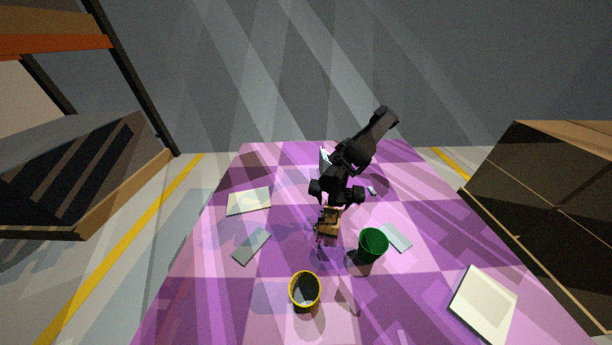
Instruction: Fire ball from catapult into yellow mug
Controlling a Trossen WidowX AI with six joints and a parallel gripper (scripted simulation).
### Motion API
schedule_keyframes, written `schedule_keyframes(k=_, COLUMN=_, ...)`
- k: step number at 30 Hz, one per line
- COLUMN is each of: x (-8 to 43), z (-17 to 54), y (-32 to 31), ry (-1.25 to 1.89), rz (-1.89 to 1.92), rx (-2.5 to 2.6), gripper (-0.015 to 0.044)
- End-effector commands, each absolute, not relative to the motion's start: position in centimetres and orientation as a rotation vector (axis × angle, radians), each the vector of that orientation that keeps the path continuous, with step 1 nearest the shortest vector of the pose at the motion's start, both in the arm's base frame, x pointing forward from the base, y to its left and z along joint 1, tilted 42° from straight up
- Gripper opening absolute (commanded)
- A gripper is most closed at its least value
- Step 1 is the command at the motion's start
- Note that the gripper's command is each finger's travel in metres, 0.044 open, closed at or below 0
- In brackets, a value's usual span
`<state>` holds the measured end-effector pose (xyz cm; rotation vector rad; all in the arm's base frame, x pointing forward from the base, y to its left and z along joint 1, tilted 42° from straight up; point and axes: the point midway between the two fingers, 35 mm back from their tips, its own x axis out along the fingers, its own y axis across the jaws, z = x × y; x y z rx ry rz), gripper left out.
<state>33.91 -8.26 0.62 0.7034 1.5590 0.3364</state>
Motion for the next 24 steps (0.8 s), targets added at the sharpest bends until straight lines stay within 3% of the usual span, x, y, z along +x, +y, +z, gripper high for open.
schedule_keyframes(k=1, x=32.63, z=0.30, y=-8.20, ry=1.603, rz=0.327, rx=0.809, gripper=0.0440)
schedule_keyframes(k=5, x=32.57, z=0.30, y=-8.20, ry=1.605, rz=0.326, rx=0.814, gripper=0.0440)
schedule_keyframes(k=21, x=32.57, z=0.30, y=-8.20, ry=1.605, rz=0.326, rx=0.814, gripper=0.0020)
schedule_keyframes(k=24, x=32.57, z=0.30, y=-8.20, ry=1.605, rz=0.326, rx=0.814, gripper=0.0000)
